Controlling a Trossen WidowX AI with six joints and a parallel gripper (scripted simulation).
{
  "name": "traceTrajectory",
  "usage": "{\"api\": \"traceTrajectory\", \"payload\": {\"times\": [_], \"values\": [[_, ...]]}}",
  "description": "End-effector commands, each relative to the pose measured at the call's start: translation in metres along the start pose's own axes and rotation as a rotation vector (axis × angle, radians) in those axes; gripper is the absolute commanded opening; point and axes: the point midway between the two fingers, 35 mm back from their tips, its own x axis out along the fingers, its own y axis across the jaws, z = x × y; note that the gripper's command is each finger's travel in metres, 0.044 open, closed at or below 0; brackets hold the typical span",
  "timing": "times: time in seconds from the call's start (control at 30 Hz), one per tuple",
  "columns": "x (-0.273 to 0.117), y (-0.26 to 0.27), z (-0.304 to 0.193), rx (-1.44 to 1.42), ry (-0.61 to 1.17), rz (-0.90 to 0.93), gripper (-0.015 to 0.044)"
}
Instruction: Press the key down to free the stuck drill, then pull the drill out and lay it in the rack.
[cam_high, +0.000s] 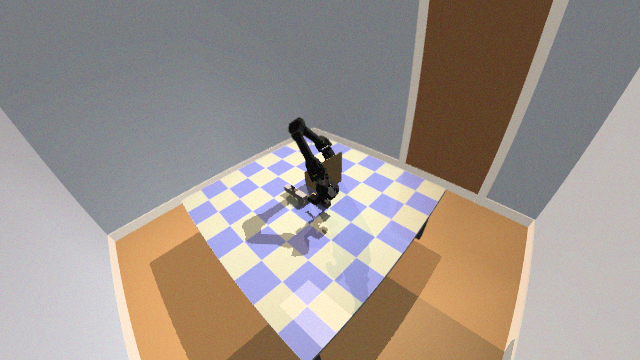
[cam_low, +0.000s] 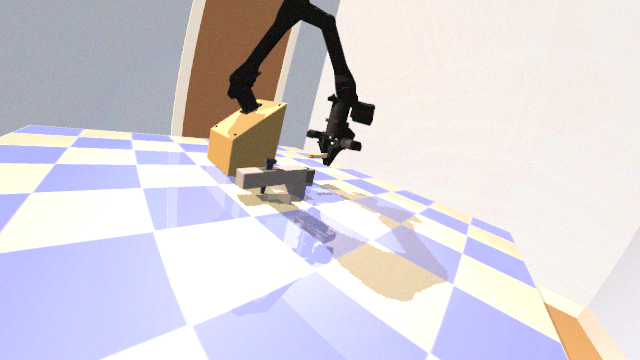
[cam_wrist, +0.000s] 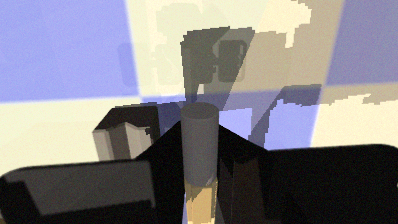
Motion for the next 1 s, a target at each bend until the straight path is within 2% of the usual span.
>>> {"api": "traceTrajectory", "payload": {"times": [0.0, 0.97], "values": [[0.002, 0.009, 0.001, -0.001, 0.003, 0.007, 0.0000], [0.007, 0.043, 0.005, -0.002, 0.002, 0.008, 0.0000]]}}
